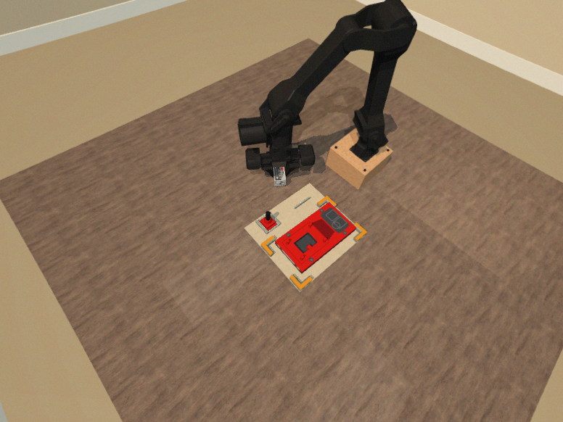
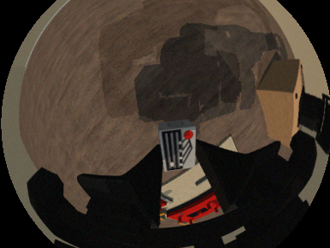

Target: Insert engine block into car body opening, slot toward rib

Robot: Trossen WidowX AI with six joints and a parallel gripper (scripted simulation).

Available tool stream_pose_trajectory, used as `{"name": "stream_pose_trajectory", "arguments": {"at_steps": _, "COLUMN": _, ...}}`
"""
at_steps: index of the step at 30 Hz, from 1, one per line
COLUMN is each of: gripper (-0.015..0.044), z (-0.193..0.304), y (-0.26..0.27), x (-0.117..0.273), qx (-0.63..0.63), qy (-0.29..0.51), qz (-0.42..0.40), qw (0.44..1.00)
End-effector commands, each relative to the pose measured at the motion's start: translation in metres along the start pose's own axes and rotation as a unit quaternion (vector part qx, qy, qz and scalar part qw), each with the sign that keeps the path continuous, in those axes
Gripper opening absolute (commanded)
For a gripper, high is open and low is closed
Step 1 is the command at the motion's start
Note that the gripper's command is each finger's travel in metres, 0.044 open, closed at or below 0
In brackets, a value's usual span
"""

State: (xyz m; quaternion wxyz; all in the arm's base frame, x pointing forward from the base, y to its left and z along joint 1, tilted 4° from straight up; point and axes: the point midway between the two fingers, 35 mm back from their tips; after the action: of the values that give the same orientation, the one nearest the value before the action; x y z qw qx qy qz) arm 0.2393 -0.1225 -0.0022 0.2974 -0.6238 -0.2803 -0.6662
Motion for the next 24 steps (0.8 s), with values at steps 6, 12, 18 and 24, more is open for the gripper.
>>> {"name": "stream_pose_trajectory", "arguments": {"at_steps": 6, "gripper": 0.0000, "z": 0.002, "y": 0.007, "x": 0.031, "qx": 0.000, "qy": 0.005, "qz": -0.010, "qw": 1.000}}
{"name": "stream_pose_trajectory", "arguments": {"at_steps": 12, "gripper": 0.0000, "z": 0.002, "y": 0.008, "x": 0.049, "qx": 0.000, "qy": 0.005, "qz": -0.010, "qw": 1.000}}
{"name": "stream_pose_trajectory", "arguments": {"at_steps": 18, "gripper": 0.0000, "z": 0.002, "y": 0.007, "x": 0.068, "qx": 0.000, "qy": 0.005, "qz": -0.010, "qw": 1.000}}
{"name": "stream_pose_trajectory", "arguments": {"at_steps": 24, "gripper": 0.0000, "z": 0.001, "y": 0.005, "x": 0.087, "qx": 0.000, "qy": 0.005, "qz": -0.010, "qw": 1.000}}
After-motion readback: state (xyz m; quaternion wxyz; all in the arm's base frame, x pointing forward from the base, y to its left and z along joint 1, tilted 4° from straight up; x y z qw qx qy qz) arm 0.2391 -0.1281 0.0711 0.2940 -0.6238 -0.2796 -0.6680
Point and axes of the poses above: the point midway between the two fingers, 35 mm back from their tips, its own x axis back along the fingers, its own y axis across the jaws, z = x × y, and after that the axes turned 6 degrees about -x, right-handed
